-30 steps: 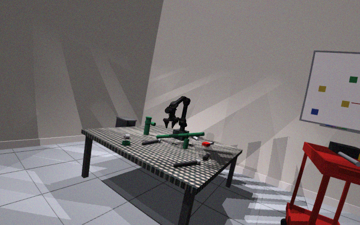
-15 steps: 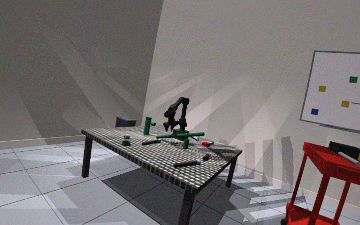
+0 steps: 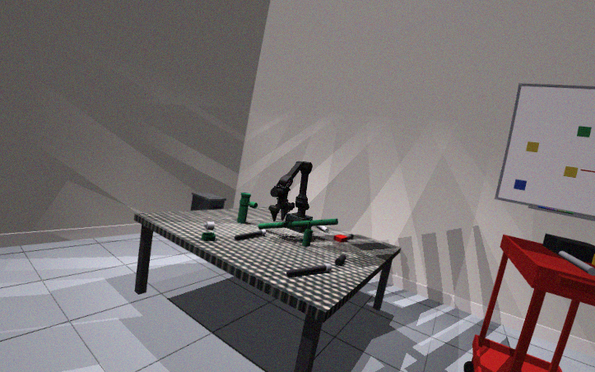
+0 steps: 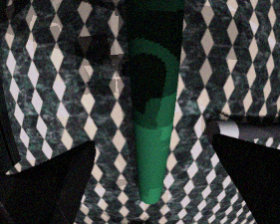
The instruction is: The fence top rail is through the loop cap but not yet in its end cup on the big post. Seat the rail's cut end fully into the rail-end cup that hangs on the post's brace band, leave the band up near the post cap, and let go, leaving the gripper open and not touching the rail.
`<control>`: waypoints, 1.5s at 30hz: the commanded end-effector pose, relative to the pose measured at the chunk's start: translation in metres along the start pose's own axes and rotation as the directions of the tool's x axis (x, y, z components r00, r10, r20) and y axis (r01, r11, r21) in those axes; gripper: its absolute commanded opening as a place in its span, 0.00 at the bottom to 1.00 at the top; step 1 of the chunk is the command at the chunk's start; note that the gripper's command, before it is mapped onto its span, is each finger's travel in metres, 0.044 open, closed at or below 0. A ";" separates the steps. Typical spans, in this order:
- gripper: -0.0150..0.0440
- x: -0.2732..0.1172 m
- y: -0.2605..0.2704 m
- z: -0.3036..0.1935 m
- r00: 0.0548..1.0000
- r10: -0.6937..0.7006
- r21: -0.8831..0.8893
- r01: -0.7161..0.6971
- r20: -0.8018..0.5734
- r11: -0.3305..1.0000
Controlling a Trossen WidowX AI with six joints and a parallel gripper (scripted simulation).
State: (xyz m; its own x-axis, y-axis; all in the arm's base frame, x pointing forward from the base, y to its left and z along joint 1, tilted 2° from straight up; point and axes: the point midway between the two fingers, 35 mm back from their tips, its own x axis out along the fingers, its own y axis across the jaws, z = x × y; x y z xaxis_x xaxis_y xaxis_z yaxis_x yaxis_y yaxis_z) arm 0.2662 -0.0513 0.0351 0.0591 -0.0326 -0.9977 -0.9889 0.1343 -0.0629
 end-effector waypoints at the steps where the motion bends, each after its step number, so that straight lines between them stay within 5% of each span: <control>1: 1.00 0.008 0.003 0.000 1.000 0.013 -0.004 -0.013 0.002 1.000; 33: 1.00 0.058 0.006 0.000 1.000 0.013 -0.004 -0.013 0.001 1.000; 43: 0.56 0.058 0.005 0.000 1.000 0.013 -0.004 -0.013 0.001 1.000; 45: 0.53 0.058 0.005 0.000 1.000 0.013 -0.004 -0.013 0.001 1.000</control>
State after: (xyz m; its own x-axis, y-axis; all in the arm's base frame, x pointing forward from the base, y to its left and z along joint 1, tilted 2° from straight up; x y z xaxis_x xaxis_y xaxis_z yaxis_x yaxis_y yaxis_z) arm 0.2661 -0.0525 -0.0219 0.0510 -0.0314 -0.9982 -0.9895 0.1339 -0.0547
